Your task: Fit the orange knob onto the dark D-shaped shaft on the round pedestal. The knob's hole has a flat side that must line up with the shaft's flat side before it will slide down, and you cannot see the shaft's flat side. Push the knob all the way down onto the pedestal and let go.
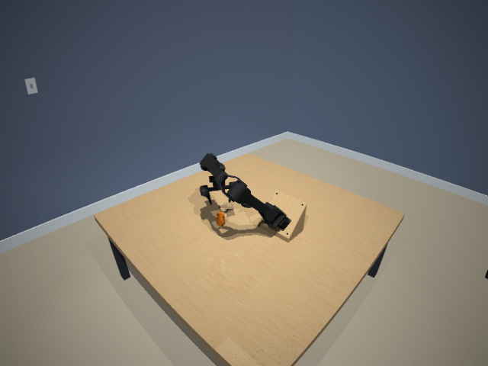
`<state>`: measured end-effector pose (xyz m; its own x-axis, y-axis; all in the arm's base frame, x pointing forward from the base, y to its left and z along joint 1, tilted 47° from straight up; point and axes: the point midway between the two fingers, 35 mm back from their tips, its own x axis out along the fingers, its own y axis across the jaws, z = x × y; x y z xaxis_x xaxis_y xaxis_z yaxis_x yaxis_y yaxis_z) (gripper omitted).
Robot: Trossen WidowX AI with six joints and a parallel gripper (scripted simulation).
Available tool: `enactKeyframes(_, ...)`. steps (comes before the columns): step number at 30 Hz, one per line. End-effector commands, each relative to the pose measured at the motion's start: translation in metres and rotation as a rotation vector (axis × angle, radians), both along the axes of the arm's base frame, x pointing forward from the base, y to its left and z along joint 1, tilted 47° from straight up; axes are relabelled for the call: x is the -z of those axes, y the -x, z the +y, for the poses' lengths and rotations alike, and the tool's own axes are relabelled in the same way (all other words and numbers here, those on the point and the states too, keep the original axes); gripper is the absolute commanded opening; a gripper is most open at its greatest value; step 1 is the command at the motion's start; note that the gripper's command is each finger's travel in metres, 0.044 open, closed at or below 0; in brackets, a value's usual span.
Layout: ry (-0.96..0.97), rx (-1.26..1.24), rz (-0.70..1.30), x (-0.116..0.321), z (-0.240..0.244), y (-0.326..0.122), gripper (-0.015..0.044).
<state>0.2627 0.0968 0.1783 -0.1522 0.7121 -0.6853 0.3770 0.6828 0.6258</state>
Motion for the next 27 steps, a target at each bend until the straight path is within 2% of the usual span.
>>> enactKeyframes(1, -0.106, -0.455, -0.482, 0.000, 0.001, 0.000, 0.0440)
enactKeyframes(19, -0.106, -0.455, -0.482, 0.000, 0.001, 0.000, 0.0440)
enactKeyframes(27, -0.107, -0.454, -0.483, 0.022, 0.025, 0.005, 0.0440)
